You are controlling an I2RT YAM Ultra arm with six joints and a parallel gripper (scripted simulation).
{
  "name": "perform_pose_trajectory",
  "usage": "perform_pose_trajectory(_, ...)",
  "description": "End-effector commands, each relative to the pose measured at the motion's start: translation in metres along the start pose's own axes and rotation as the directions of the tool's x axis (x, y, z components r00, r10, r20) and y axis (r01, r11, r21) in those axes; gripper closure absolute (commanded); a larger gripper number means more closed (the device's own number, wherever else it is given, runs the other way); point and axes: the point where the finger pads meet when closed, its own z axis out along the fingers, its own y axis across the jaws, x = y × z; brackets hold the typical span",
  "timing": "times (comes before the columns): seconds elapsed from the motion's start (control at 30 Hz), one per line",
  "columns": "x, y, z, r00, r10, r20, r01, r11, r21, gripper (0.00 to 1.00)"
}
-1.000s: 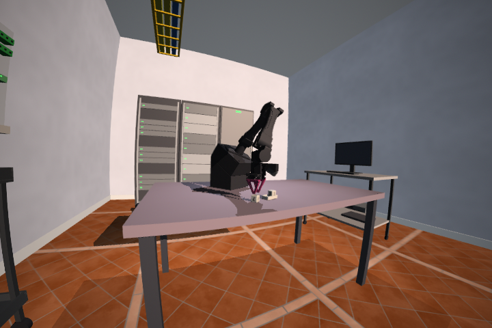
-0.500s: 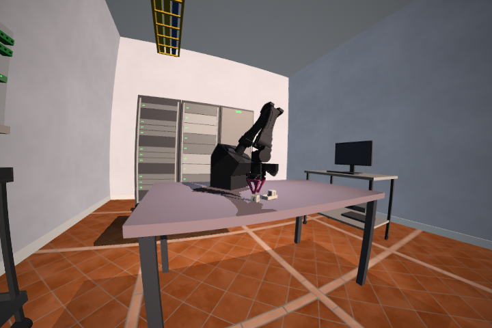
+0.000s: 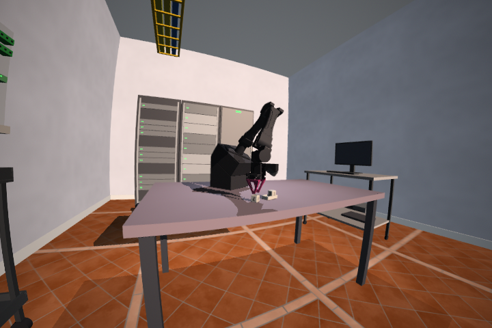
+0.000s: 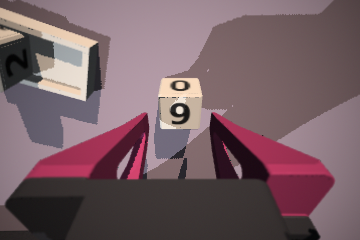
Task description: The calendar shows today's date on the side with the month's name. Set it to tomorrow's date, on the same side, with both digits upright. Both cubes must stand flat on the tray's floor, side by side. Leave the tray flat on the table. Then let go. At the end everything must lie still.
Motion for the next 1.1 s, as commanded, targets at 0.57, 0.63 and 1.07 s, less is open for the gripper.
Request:
perform_pose_trajectory(0.57,0.0119,-0.0025,0.0035,1.000,0.017,-0.013,-0.017,1.000,-0.007,0.53)
perform_pose_trajectory(0.63,0.0125,-0.0022,0.0037,1.000,0.018,-0.013,-0.018,1.000,-0.007,0.53)
perform_pose_trajectory(1.07,0.0133,-0.0019,0.0039,1.000,0.019,-0.013,-0.019,1.000,-0.009,0.53)
